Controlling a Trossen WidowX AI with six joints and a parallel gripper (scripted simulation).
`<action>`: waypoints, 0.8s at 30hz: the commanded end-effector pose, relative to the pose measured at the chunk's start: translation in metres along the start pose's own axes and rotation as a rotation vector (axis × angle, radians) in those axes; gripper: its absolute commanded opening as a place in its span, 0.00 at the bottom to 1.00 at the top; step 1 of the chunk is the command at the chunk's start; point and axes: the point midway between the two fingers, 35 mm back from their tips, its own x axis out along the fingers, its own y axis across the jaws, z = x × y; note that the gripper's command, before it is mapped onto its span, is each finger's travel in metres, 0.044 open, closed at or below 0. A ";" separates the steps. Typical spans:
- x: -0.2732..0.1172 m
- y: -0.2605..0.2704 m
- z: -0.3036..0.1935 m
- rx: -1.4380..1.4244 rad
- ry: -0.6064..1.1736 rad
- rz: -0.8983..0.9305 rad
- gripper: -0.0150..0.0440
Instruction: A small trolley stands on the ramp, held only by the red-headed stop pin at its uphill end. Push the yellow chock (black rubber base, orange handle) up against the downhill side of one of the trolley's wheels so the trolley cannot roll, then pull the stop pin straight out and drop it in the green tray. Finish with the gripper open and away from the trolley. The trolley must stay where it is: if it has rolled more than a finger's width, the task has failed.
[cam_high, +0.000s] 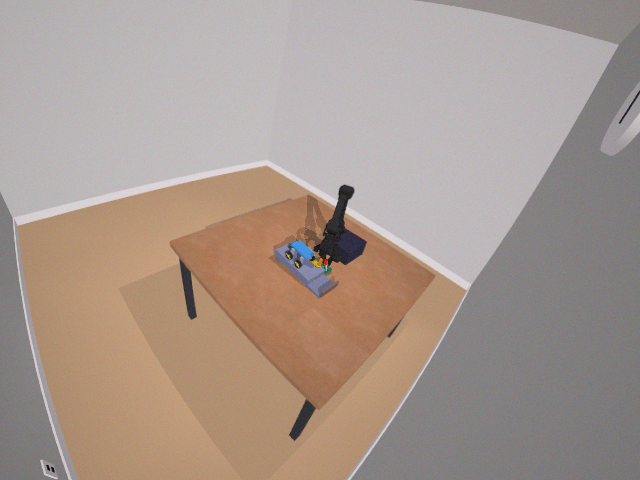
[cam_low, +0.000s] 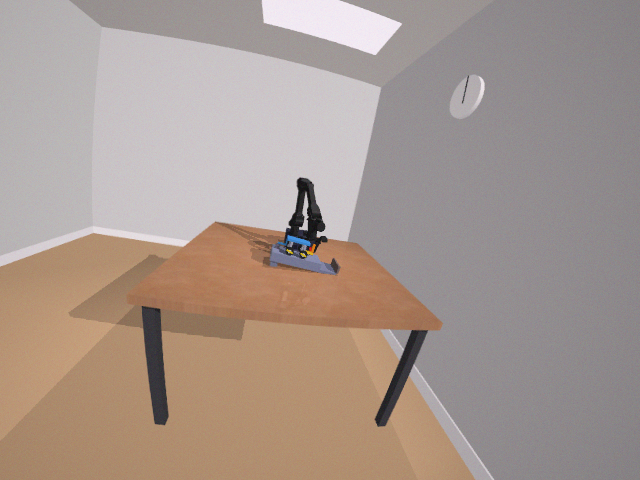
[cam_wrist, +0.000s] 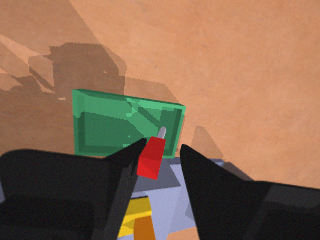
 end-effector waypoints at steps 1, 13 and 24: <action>0.001 0.003 0.000 -0.003 0.000 -0.005 0.58; 0.002 0.012 0.000 -0.003 0.000 -0.004 0.58; 0.004 0.020 -0.001 -0.003 0.000 -0.003 0.58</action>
